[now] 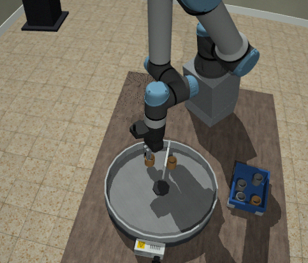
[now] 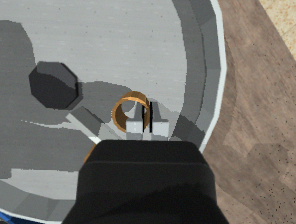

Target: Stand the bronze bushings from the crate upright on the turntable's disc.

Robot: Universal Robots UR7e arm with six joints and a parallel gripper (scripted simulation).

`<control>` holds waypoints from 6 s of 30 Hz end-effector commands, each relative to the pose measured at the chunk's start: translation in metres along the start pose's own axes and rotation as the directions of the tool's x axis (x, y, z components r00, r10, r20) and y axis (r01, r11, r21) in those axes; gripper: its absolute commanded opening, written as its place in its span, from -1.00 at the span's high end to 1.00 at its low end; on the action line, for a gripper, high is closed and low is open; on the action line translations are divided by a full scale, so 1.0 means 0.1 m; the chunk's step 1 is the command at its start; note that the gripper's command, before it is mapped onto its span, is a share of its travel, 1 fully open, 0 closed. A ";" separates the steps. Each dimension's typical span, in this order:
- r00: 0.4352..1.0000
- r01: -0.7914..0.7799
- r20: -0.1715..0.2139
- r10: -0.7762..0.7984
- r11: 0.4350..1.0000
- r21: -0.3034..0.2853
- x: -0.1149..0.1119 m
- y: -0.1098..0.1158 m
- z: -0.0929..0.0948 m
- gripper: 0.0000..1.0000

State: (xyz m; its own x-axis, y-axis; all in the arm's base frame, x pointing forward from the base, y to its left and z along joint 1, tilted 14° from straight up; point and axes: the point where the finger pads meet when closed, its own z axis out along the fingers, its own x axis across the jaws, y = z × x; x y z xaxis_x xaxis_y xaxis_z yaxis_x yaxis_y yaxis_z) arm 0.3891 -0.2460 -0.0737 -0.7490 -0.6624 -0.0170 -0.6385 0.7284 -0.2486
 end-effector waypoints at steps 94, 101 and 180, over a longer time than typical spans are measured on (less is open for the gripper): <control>1.000 0.000 0.000 0.000 1.000 0.002 0.00 -0.01 0.22 1.00; 1.000 0.000 0.000 0.000 1.000 0.002 0.00 -0.01 0.22 1.00; 1.000 0.000 0.000 0.000 1.000 0.002 0.00 0.00 -0.24 0.25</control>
State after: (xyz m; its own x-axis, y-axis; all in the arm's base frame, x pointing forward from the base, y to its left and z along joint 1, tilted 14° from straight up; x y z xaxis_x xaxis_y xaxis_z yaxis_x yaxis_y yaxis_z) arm 0.3854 -0.2423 -0.0527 -0.7490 -0.6624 -0.0170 -0.6382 0.7281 -0.2500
